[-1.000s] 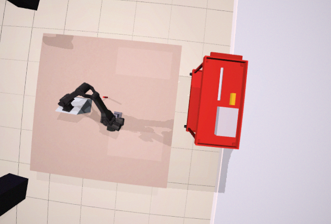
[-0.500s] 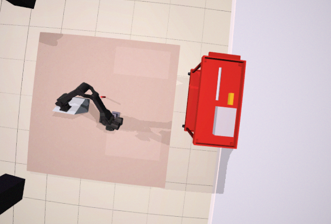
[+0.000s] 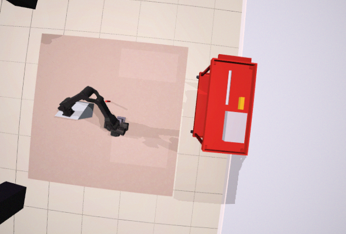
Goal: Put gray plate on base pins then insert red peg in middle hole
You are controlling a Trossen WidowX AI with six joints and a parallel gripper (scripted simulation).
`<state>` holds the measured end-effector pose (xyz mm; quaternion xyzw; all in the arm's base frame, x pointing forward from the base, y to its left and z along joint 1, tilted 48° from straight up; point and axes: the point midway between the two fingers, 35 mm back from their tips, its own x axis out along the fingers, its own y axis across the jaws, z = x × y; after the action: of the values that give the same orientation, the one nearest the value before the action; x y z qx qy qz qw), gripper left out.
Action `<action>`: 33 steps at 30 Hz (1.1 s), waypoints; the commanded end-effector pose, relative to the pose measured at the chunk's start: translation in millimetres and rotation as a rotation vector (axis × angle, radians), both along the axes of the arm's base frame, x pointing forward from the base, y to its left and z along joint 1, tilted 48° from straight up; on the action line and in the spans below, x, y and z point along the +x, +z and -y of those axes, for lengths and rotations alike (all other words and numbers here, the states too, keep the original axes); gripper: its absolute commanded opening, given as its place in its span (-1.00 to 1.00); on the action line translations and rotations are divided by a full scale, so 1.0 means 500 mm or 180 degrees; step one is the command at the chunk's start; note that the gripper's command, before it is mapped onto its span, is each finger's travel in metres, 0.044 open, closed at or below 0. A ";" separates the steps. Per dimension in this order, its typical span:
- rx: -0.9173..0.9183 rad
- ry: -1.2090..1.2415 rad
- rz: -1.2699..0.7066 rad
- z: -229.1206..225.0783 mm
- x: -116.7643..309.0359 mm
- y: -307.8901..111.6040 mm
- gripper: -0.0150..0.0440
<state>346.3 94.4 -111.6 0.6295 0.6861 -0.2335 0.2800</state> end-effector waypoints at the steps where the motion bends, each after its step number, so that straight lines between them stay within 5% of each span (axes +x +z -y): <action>1: 0.0000 0.0005 0.0002 0.000 0.000 0.001 0.04; 12: 0.0000 0.0005 0.0002 0.000 0.000 0.001 1.00; 17: -0.0009 0.0002 0.0001 0.016 0.005 0.013 1.00; 24: -0.0012 -0.0002 -0.0029 0.171 0.016 0.154 1.00; 33: -0.0010 0.0008 -0.0019 0.177 0.015 0.157 1.00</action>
<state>355.6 2.3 -34.2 0.6335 0.6818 -0.2385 0.2774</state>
